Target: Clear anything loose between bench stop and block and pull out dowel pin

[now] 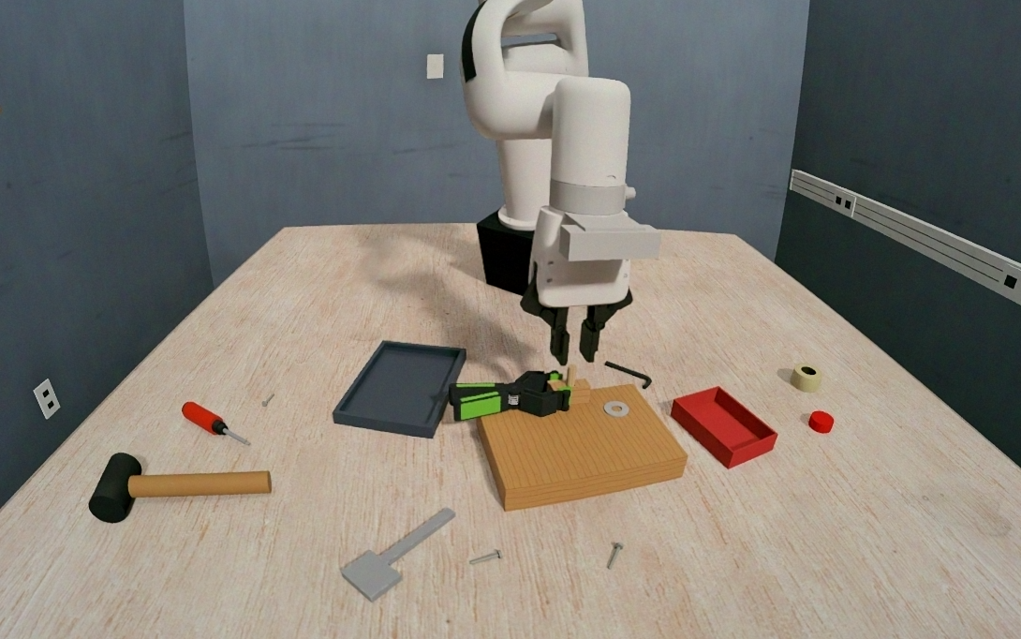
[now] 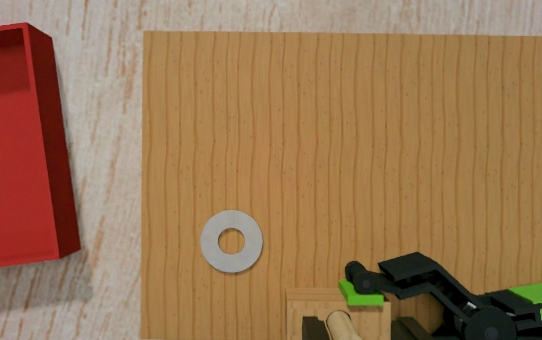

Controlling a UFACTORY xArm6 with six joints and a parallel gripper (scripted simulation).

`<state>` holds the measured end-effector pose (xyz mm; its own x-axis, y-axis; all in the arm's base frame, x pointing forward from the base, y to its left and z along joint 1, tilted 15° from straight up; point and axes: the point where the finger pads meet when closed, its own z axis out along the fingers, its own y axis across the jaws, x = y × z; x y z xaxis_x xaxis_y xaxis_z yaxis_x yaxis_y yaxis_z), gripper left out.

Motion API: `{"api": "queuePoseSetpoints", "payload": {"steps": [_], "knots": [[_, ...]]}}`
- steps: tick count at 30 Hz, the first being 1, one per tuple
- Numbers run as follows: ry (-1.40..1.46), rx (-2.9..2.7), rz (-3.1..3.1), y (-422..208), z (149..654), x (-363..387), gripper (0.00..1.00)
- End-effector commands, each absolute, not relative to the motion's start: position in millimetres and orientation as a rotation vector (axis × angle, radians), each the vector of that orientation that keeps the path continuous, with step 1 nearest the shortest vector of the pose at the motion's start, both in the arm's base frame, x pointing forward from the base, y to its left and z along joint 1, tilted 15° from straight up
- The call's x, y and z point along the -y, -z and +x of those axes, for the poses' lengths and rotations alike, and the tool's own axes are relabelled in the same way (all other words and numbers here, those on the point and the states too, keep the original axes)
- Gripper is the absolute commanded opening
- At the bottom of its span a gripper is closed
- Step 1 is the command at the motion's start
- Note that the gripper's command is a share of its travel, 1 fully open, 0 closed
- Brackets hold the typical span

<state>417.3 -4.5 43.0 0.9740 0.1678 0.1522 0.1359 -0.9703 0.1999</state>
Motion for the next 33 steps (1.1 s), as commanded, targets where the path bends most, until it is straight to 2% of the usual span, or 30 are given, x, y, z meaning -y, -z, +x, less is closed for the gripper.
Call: {"api": "queuePoseSetpoints", "payload": {"steps": [1, 33], "knots": [[-0.255, -0.228, 2.932, -44, 419, 4, 0.28], [-0.255, -0.228, 2.932, -23, 423, 8, 0.28]]}}
